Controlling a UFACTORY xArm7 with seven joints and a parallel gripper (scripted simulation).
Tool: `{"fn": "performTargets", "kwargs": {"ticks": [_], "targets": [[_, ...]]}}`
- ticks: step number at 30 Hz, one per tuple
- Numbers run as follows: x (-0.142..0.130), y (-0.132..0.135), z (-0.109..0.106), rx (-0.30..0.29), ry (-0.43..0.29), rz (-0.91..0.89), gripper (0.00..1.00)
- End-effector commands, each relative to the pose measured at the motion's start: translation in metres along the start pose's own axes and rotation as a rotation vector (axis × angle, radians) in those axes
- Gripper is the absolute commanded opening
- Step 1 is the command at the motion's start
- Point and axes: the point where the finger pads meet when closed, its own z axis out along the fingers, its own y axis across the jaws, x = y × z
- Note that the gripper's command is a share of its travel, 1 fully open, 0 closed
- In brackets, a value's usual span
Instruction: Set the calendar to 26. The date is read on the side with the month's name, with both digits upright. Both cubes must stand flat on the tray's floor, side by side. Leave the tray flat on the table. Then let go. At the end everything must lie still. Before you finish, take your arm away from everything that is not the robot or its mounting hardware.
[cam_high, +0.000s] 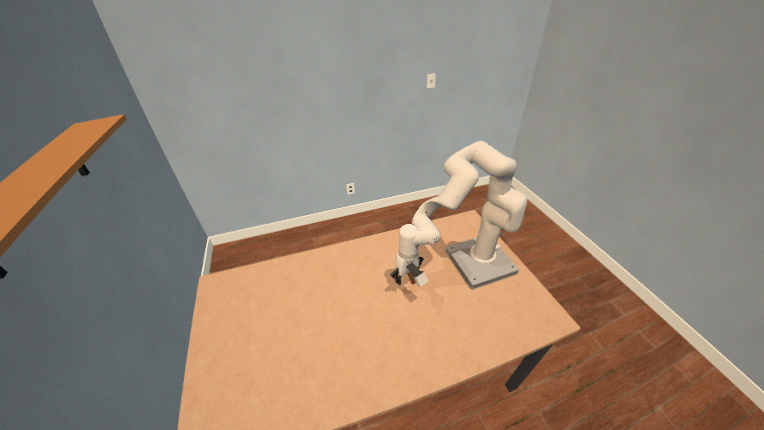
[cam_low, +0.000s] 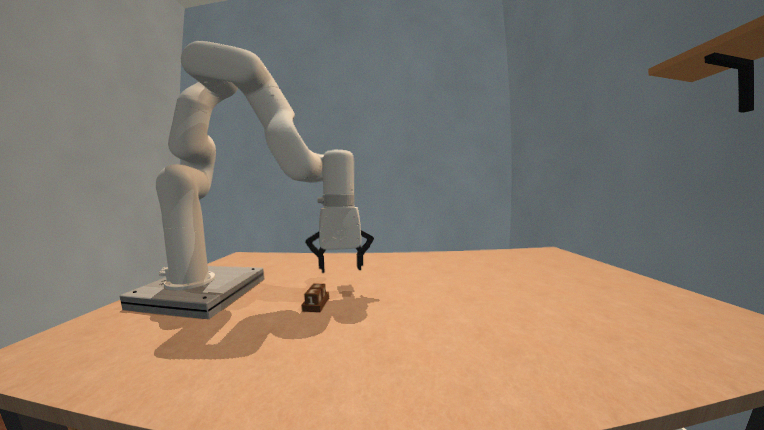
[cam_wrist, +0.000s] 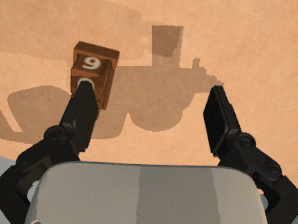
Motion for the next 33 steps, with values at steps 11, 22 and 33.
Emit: {"fn": "performTargets", "kwargs": {"ticks": [11, 22, 33], "targets": [[-0.030, 0.000, 0.002, -0.004, -0.002, 0.210, 1.00], [-0.059, -0.002, 0.005, -0.004, -0.002, 0.389, 1.00], [-0.088, -0.003, 0.007, -0.004, -0.002, 0.569, 1.00]]}}
